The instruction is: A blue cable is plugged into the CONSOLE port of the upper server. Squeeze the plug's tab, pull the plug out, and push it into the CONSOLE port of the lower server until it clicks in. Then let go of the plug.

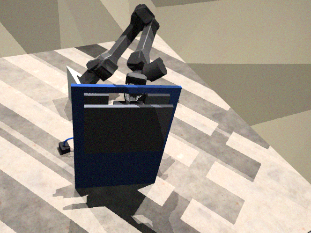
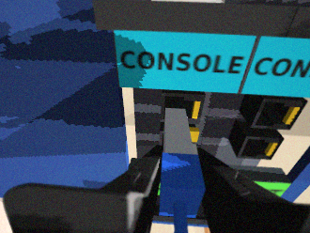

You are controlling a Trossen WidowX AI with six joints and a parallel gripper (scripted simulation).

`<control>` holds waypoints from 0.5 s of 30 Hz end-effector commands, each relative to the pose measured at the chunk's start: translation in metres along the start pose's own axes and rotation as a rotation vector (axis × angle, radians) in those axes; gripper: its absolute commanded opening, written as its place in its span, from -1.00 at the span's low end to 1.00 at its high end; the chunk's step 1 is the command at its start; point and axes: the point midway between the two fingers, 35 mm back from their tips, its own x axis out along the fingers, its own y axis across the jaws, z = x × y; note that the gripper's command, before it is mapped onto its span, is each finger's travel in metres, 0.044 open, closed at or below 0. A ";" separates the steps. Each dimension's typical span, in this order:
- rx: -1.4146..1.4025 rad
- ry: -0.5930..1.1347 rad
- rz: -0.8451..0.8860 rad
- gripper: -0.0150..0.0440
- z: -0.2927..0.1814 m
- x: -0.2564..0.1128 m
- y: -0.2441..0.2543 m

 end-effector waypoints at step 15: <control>0.005 -0.004 -0.014 -0.49 0.005 0.008 -0.004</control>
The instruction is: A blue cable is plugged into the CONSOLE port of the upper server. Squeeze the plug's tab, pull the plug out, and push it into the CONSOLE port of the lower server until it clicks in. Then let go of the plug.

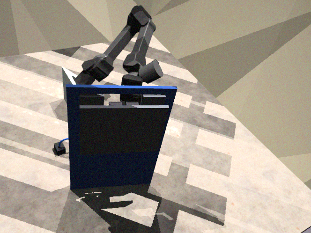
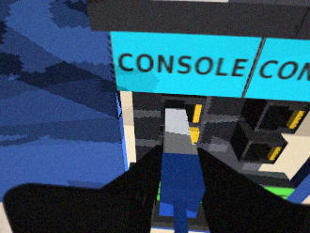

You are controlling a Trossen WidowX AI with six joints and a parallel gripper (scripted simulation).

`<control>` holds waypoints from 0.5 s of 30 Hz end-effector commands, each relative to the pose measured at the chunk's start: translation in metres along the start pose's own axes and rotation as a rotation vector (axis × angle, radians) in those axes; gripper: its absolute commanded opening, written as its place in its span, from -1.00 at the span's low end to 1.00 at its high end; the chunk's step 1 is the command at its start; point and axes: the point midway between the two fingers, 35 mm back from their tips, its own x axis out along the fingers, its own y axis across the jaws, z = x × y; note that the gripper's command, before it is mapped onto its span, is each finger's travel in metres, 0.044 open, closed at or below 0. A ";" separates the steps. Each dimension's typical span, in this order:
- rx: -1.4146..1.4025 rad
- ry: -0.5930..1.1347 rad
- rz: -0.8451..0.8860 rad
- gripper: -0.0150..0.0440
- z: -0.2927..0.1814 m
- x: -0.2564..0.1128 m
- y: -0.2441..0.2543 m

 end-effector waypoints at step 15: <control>0.005 -0.003 -0.014 -0.49 0.005 0.008 -0.004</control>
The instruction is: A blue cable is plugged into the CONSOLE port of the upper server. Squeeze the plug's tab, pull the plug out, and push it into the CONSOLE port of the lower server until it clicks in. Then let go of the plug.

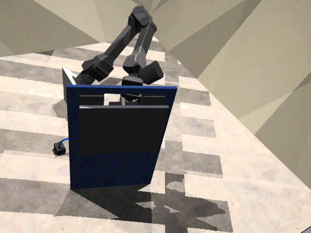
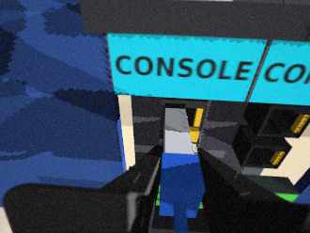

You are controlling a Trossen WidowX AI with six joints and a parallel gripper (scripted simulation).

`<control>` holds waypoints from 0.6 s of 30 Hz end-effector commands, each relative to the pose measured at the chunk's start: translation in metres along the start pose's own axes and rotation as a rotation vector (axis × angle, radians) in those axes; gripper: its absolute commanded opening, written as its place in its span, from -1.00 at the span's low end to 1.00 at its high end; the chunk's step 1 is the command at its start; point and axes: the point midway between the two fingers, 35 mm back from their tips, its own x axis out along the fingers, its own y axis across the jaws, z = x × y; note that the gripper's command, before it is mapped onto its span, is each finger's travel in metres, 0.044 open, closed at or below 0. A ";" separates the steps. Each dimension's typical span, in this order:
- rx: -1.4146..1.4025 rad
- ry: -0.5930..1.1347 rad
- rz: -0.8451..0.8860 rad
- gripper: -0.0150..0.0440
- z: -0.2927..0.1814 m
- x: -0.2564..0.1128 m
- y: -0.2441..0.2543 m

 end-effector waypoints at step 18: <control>0.005 -0.003 -0.014 -0.49 0.003 0.005 -0.004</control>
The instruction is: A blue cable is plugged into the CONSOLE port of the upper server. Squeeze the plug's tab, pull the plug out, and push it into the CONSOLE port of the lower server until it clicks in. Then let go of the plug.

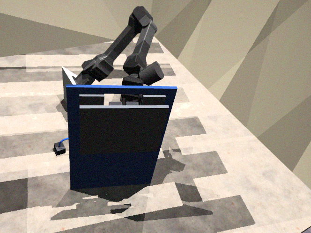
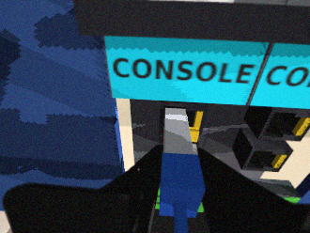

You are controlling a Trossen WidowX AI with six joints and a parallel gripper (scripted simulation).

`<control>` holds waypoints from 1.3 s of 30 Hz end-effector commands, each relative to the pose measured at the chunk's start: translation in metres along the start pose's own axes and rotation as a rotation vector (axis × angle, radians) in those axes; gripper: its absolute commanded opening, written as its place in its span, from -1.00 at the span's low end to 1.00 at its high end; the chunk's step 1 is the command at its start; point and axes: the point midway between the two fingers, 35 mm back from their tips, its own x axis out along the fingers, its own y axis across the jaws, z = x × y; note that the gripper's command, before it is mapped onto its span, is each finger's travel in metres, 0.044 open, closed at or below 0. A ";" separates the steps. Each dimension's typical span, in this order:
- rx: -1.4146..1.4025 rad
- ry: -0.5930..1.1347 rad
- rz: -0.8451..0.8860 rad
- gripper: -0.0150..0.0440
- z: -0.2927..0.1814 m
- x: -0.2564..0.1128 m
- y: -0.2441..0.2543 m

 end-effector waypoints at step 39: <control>0.004 -0.001 -0.015 -0.49 0.003 0.008 -0.004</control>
